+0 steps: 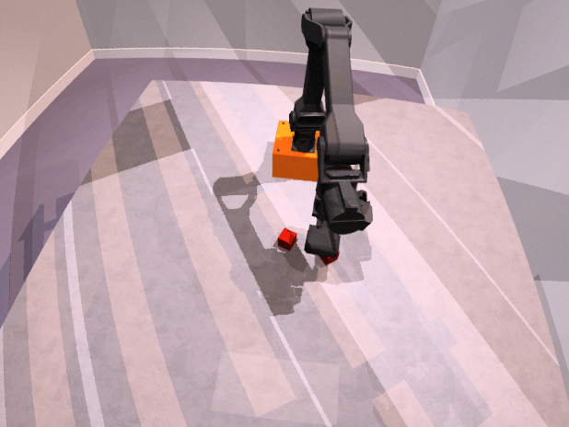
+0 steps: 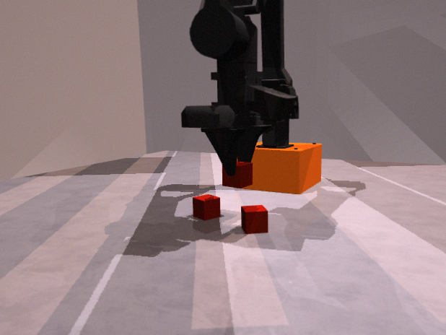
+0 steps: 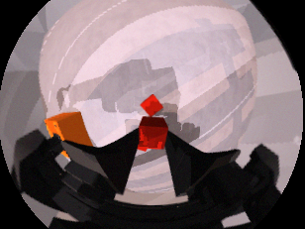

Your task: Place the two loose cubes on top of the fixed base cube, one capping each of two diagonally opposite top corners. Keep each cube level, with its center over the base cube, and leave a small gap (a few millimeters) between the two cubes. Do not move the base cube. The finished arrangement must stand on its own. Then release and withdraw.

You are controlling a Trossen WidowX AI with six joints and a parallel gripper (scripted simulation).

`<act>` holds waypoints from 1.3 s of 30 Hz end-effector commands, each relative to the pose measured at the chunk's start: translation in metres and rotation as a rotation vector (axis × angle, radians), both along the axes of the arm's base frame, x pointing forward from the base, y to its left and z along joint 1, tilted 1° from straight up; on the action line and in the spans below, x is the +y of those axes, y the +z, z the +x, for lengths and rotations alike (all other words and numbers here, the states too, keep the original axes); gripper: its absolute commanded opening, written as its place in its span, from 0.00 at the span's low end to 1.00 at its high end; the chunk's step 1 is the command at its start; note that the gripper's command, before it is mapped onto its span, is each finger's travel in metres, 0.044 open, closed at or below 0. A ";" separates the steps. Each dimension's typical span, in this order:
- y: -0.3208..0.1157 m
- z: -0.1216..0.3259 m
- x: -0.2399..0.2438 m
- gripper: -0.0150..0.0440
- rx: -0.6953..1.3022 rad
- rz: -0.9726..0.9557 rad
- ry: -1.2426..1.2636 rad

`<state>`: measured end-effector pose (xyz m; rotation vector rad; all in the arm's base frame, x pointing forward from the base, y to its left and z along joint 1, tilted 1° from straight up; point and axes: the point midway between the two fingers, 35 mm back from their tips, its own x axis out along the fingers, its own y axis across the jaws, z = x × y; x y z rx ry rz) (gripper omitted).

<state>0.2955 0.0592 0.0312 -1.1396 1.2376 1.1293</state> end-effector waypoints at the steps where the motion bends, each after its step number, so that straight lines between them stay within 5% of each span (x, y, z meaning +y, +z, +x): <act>1: -0.003 -0.002 0.009 0.43 0.005 0.004 0.004; 39: -0.032 -0.002 0.009 0.43 0.005 0.004 0.003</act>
